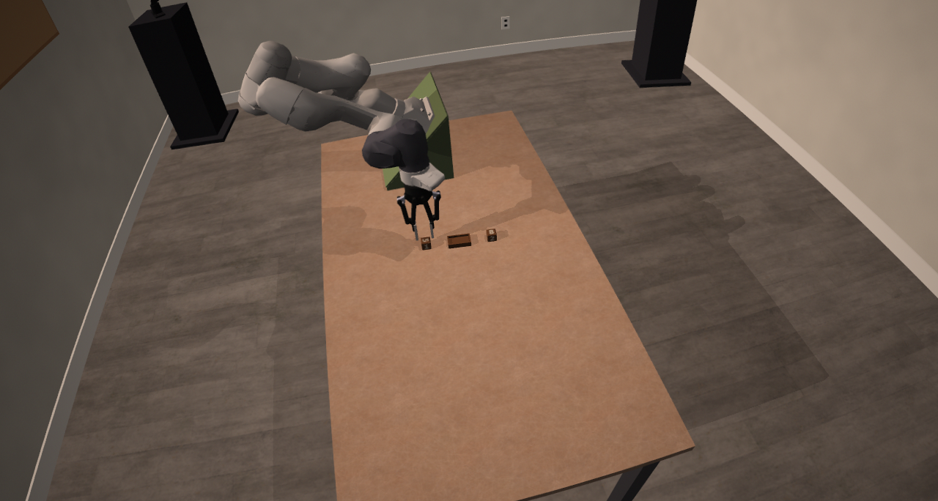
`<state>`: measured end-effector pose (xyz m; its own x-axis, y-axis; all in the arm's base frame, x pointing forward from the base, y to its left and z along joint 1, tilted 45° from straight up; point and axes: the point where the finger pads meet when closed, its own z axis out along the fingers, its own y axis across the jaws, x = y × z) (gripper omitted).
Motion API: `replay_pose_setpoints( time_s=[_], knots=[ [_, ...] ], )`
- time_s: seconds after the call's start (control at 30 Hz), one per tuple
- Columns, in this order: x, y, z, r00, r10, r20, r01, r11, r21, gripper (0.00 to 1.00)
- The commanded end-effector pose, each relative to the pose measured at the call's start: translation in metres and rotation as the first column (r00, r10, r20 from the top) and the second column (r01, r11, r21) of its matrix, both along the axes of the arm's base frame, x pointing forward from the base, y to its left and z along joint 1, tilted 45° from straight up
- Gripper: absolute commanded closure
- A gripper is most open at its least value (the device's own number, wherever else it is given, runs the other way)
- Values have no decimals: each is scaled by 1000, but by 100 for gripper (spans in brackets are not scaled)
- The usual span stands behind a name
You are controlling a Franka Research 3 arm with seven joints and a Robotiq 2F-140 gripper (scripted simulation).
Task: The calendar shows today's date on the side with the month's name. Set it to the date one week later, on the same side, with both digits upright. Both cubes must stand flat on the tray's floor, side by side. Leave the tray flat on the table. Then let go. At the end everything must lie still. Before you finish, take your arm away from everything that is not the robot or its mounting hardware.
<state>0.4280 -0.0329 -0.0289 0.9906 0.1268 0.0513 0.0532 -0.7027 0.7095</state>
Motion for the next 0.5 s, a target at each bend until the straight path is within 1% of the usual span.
replay_pose_setpoints(
  time_s=[0.0, 0.47],
  knots=[
    [3, -1, -3, 1000, -8, 14, 8, 1000, 7, 72],
    [3, -3, -4, 1000, -8, 14, 8, 1000, 7, 72]
  ],
)
